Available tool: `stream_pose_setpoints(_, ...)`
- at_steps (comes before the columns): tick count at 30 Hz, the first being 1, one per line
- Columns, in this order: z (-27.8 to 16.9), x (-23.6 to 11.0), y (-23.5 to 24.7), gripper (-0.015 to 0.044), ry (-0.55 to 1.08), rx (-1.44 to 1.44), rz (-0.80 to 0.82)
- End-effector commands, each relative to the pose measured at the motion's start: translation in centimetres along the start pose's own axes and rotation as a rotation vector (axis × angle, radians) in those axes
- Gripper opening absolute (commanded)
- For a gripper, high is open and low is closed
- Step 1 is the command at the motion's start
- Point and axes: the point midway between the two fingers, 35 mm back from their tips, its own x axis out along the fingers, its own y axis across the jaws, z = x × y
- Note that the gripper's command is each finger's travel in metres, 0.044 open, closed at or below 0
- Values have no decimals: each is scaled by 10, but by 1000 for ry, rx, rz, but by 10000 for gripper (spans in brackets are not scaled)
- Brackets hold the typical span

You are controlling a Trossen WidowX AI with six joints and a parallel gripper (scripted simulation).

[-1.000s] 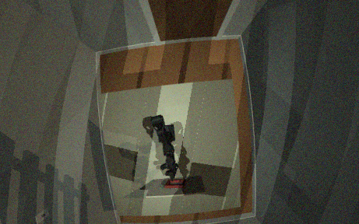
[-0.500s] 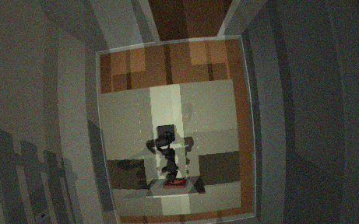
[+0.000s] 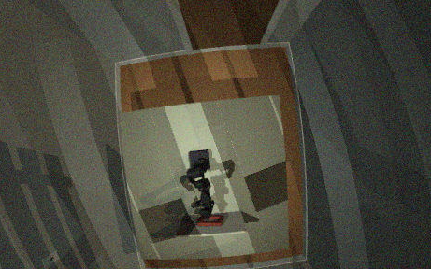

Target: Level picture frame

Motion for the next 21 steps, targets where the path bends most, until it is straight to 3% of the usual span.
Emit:
stream_pose_setpoints(1,-1,7,0,260,6,-3,0)
stream_pose_setpoints(21,-1,37,0,260,6,-3,3)
